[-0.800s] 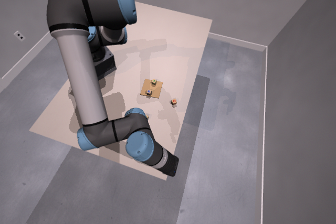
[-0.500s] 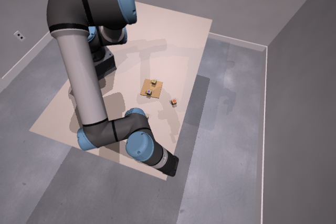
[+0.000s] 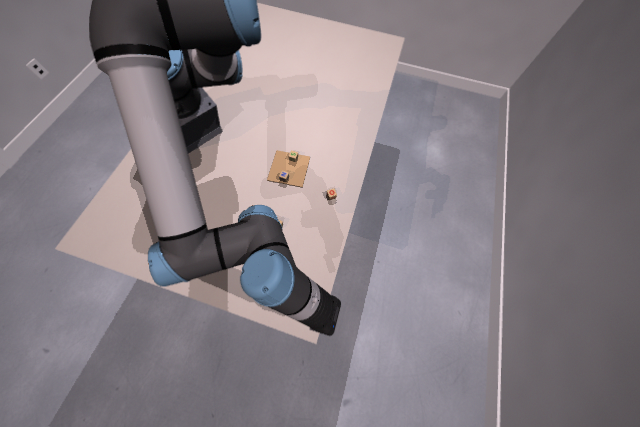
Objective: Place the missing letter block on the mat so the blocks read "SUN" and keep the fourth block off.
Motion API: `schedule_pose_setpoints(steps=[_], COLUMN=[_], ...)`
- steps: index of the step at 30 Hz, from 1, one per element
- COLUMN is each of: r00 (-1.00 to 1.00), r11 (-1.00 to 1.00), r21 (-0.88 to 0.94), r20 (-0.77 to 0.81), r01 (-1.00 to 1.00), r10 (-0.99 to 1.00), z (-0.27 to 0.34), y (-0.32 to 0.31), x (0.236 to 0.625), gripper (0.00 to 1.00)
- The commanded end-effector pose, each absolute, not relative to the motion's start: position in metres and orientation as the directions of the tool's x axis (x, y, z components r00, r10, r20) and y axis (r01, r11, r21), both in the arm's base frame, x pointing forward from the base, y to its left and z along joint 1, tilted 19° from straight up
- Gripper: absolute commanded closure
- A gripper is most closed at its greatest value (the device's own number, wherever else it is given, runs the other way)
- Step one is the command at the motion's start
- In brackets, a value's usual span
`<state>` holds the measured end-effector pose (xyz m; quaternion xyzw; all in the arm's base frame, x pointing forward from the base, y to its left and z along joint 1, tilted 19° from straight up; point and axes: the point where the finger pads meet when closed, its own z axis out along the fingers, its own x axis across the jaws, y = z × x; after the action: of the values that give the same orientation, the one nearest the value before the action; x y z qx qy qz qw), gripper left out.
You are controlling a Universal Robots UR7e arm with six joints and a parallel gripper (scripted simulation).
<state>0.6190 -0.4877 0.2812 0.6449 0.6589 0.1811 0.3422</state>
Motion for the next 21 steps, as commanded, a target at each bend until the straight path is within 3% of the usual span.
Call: schedule_pose_setpoints(steps=[1,10,21], r00=[0.065,0.064,0.078], r11=[0.088,0.025,-0.056], r21=[0.670,0.606,0.424], r20=[-0.200,-0.124,-0.035], r01=[0.737,0.795,0.904], r10=[0.978,0.990,0.996], z=[0.272,0.224,0.133], y=[-0.471,-0.392,-0.229], x=[0.623,0.632,0.608], gripper=[0.00,0.00,0.00])
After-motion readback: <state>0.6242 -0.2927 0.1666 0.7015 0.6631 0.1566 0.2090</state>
